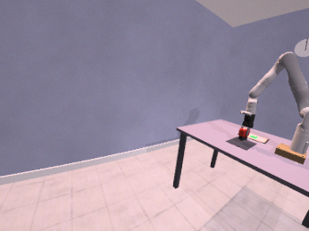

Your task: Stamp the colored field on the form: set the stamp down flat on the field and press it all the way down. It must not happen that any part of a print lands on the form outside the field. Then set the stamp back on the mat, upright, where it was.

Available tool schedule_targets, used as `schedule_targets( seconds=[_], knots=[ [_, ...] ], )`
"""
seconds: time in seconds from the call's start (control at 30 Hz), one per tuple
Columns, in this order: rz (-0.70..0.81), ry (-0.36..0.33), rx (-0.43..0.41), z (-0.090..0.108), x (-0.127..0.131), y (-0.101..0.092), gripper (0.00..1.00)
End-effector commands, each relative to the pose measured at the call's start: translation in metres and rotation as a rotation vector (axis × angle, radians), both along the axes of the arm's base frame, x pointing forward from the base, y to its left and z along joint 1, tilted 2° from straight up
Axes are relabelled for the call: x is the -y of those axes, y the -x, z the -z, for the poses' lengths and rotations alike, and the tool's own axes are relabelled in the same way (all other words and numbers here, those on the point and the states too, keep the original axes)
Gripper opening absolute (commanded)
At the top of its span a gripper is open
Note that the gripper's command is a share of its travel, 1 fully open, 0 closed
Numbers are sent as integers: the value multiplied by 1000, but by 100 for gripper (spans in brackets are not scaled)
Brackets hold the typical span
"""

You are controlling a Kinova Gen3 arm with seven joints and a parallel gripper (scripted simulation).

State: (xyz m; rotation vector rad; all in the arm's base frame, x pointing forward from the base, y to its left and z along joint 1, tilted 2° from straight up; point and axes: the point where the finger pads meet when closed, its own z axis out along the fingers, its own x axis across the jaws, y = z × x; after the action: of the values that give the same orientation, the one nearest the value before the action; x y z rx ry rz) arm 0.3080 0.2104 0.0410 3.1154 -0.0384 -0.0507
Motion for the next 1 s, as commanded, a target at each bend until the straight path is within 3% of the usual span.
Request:
schedule_targets(
  seconds=[0.0,0.6,0.8,0.97],
  knots=[
    [1,-4,10,-11,-2,-3,57],
    [-8,1,4,-10,9,-6,57],
    [-40,-2,4,-11,40,-22,57],
    [-78,-6,5,-13,87,-40,57]
  ],
)
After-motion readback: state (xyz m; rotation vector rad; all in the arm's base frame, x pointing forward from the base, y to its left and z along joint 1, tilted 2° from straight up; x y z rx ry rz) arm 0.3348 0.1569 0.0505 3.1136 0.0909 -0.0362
